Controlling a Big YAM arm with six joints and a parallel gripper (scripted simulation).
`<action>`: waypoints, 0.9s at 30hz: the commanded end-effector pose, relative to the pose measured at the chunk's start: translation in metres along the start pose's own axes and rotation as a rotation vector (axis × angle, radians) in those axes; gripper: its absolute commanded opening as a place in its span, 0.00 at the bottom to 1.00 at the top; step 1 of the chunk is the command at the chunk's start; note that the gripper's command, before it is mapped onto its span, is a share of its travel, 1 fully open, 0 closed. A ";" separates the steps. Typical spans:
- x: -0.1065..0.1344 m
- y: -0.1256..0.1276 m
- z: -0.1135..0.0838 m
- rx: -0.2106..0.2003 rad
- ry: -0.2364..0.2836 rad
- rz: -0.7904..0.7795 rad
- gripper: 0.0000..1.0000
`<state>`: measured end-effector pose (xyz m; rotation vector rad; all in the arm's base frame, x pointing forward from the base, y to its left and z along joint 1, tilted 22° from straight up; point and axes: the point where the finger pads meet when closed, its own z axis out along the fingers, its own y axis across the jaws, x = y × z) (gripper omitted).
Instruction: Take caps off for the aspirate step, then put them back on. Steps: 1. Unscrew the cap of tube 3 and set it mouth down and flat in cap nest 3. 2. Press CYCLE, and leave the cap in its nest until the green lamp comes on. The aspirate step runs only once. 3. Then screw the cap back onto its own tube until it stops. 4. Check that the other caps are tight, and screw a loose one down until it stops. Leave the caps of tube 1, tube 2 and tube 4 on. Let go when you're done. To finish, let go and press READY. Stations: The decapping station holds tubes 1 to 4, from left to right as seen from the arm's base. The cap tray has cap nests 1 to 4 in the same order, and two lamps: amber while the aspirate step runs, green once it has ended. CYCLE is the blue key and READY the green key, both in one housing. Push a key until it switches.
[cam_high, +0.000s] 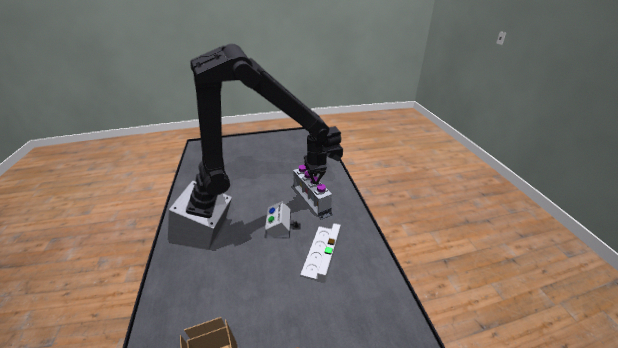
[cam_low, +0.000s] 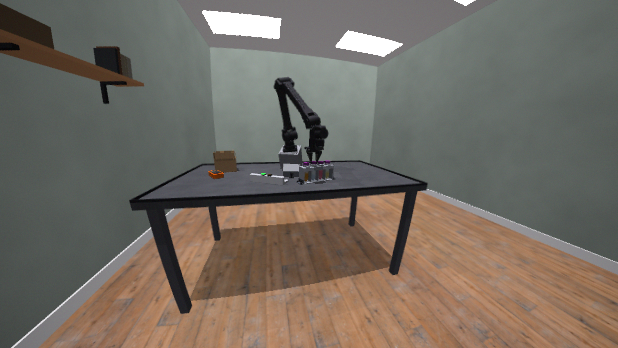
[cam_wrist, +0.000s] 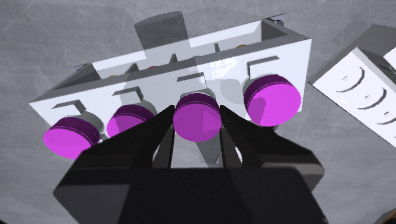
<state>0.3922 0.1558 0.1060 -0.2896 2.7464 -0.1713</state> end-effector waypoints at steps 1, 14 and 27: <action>-0.021 -0.003 -0.011 -0.002 -0.026 0.183 0.00; -0.013 0.000 -0.009 -0.005 -0.022 0.162 0.49; -0.022 -0.002 -0.014 -0.003 -0.032 -0.040 0.49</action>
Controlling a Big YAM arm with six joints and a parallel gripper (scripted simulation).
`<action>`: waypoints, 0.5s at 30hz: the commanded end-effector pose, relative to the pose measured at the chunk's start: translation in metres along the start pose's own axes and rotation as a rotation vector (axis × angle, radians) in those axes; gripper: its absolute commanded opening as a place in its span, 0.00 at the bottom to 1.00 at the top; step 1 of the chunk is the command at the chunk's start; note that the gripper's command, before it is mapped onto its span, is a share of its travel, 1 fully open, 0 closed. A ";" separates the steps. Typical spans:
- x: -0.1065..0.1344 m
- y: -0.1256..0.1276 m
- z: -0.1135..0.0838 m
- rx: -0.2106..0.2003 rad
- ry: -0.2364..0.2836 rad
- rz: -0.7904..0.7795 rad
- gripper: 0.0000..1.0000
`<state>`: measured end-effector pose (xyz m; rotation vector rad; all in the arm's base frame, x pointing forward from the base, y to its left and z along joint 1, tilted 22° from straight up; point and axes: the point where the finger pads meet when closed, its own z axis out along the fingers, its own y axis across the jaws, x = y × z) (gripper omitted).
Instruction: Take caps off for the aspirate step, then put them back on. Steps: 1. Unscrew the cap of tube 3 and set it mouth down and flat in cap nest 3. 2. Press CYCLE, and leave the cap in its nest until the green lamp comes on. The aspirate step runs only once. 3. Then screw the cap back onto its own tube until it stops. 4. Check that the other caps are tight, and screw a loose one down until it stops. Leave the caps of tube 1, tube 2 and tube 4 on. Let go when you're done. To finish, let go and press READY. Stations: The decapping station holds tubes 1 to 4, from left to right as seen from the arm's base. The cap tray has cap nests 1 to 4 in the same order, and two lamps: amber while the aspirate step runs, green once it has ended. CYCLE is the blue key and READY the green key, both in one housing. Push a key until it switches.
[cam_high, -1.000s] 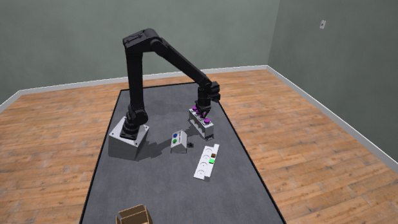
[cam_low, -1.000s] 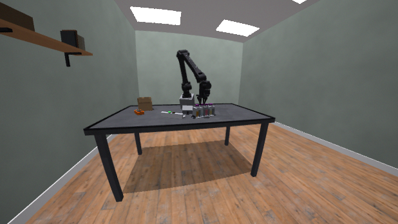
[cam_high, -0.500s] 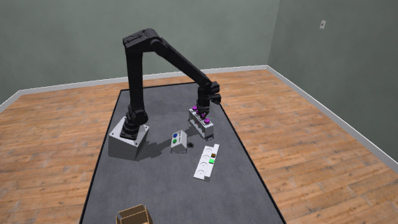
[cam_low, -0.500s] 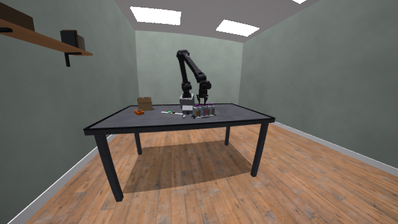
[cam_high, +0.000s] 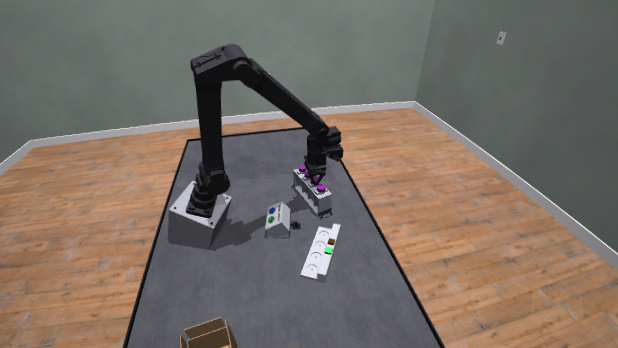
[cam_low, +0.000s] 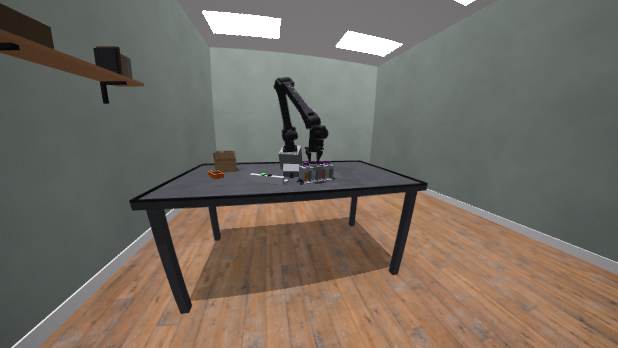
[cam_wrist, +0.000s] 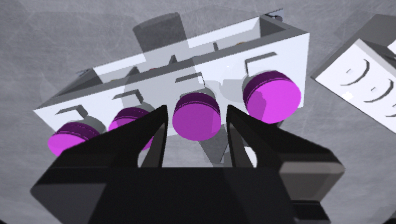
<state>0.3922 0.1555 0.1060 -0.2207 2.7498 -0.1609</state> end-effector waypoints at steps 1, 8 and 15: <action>-0.022 -0.001 -0.014 -0.005 -0.031 -0.129 0.49; -0.022 0.000 -0.014 -0.004 -0.032 -0.409 0.49; -0.022 0.000 -0.015 -0.001 -0.033 -0.610 0.49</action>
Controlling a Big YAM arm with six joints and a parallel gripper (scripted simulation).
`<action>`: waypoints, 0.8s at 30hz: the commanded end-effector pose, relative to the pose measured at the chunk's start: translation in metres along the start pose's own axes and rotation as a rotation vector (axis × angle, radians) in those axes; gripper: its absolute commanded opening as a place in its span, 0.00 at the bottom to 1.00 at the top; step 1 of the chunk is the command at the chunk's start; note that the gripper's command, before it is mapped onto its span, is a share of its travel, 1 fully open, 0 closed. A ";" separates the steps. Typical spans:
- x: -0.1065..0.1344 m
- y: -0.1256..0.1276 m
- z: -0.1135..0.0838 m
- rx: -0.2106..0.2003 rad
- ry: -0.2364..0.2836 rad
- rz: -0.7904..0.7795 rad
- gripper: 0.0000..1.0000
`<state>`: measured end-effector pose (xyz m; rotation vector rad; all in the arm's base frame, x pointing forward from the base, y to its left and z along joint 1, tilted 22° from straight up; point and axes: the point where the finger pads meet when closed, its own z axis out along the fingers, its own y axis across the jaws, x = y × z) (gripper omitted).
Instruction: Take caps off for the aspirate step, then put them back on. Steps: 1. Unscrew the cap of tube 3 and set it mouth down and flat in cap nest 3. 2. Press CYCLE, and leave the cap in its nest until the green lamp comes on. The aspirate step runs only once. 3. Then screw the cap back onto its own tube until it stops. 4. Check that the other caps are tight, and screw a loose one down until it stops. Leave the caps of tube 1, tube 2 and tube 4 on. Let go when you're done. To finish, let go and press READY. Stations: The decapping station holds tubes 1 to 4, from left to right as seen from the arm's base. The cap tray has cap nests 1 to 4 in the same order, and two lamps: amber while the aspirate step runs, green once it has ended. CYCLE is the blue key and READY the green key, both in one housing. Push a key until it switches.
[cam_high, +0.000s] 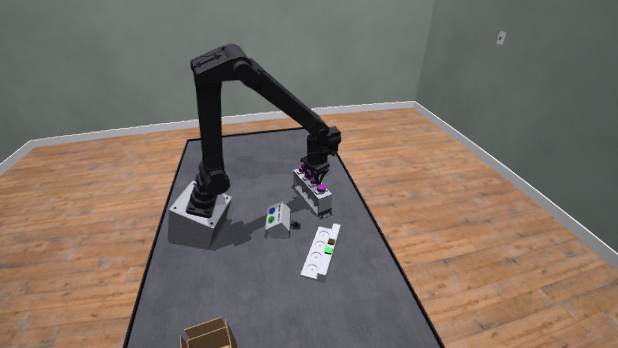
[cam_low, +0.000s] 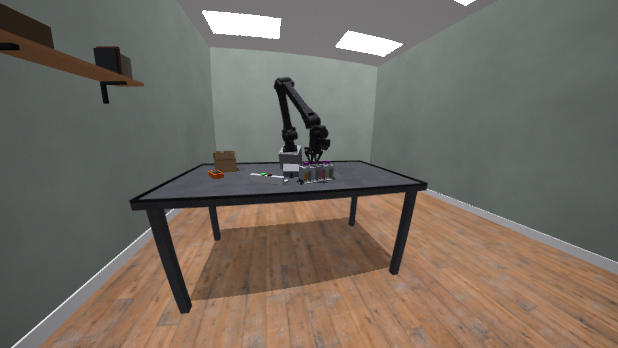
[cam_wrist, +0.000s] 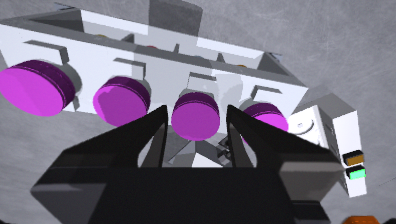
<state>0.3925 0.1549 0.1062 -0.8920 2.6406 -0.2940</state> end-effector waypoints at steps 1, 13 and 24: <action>-0.019 -0.009 -0.015 0.003 -0.033 -0.159 0.49; -0.012 -0.004 -0.009 0.002 -0.023 -0.174 0.00; -0.021 -0.008 -0.019 0.004 -0.042 -0.125 0.00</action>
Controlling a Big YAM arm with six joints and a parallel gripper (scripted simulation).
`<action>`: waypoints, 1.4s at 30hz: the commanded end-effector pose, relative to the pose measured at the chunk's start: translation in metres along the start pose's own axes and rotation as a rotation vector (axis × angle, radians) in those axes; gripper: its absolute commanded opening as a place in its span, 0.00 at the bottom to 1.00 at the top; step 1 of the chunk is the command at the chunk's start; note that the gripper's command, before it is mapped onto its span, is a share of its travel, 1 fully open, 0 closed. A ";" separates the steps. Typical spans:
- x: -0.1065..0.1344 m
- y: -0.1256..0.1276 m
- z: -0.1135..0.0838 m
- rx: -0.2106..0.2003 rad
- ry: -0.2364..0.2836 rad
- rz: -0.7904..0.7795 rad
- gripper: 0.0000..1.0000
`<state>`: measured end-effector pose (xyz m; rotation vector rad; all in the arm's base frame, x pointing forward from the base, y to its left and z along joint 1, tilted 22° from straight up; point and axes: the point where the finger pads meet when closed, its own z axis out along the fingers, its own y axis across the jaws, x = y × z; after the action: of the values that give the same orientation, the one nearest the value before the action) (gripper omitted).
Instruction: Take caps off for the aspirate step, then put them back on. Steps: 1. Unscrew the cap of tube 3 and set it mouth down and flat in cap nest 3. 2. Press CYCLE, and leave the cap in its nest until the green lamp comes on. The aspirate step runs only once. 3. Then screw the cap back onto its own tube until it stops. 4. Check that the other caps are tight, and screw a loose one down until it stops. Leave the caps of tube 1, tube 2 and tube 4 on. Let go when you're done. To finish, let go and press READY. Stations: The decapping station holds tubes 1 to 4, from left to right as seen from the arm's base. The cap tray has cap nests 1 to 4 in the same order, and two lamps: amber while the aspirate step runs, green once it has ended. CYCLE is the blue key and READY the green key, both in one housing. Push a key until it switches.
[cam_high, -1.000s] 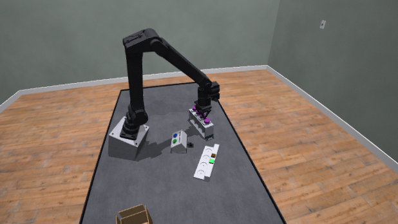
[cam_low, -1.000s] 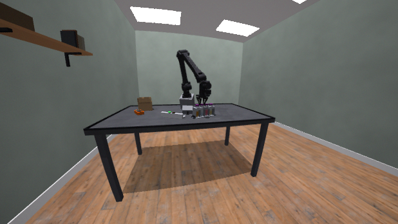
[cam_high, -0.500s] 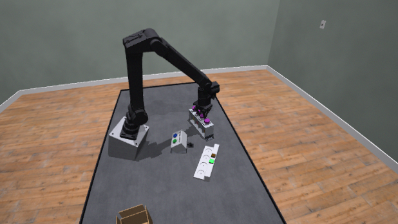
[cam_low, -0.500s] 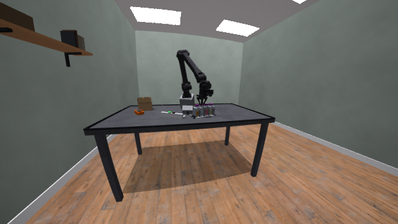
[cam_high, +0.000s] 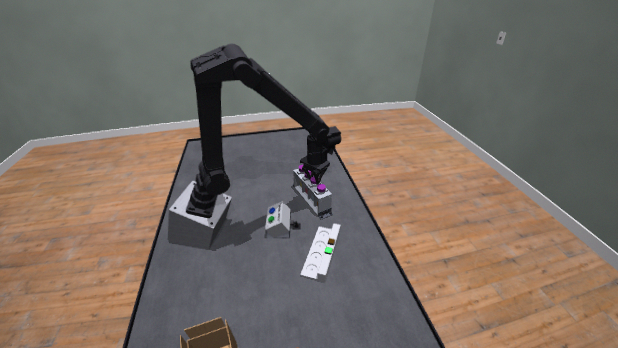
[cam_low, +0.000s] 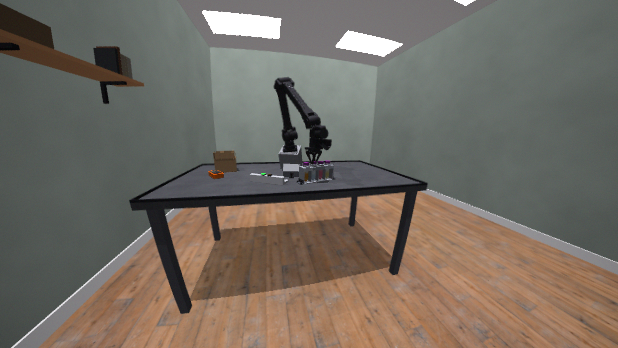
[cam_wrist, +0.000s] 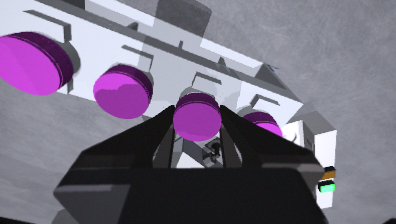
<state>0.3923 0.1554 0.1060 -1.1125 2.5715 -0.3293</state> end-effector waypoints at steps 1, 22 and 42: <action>-0.019 -0.012 -0.018 0.011 -0.039 0.073 0.00; -0.017 -0.012 -0.013 0.002 -0.029 0.707 0.00; -0.011 -0.006 -0.008 -0.002 -0.023 0.776 0.49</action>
<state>0.3921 0.1557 0.1059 -0.0821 2.7541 -0.1325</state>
